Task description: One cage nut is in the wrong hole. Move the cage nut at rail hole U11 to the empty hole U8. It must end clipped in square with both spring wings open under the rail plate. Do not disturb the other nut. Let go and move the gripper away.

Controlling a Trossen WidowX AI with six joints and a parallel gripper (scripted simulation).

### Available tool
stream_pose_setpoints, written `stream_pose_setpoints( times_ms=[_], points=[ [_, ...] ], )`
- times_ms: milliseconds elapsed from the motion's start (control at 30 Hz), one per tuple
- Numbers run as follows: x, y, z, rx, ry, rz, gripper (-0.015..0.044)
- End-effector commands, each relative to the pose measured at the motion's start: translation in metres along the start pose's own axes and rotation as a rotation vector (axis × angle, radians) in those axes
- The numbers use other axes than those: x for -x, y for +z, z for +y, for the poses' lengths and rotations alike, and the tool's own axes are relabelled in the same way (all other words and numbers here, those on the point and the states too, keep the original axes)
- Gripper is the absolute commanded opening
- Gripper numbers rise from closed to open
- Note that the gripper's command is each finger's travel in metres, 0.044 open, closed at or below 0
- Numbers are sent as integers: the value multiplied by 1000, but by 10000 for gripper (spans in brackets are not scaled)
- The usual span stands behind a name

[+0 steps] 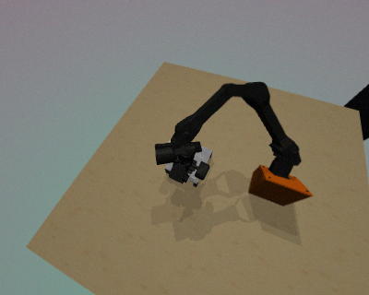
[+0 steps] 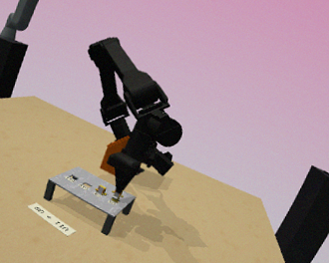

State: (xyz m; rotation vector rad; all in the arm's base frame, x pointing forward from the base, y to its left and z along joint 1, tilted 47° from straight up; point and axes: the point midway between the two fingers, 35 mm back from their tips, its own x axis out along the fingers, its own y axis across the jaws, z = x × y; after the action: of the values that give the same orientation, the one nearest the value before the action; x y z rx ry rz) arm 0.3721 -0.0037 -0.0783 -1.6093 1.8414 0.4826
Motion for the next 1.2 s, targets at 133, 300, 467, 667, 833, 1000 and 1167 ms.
stream_pose_setpoints(
  times_ms=[133, 300, 467, 667, 833, 1000, 1167],
  points=[
    [-1, 1, 0, -2, 14, -2, 26],
    [-1, 1, 0, -2, 17, -2, 26],
    [-1, 1, 0, -2, 24, -2, 26],
    [-2, 1, -1, -2, 34, -2, 26],
    [-2, 1, -1, -2, 37, -2, 26],
    [-2, 2, -1, -2, 45, -2, 26],
    [-2, 2, -2, -2, 53, -1, 26]
  ],
)
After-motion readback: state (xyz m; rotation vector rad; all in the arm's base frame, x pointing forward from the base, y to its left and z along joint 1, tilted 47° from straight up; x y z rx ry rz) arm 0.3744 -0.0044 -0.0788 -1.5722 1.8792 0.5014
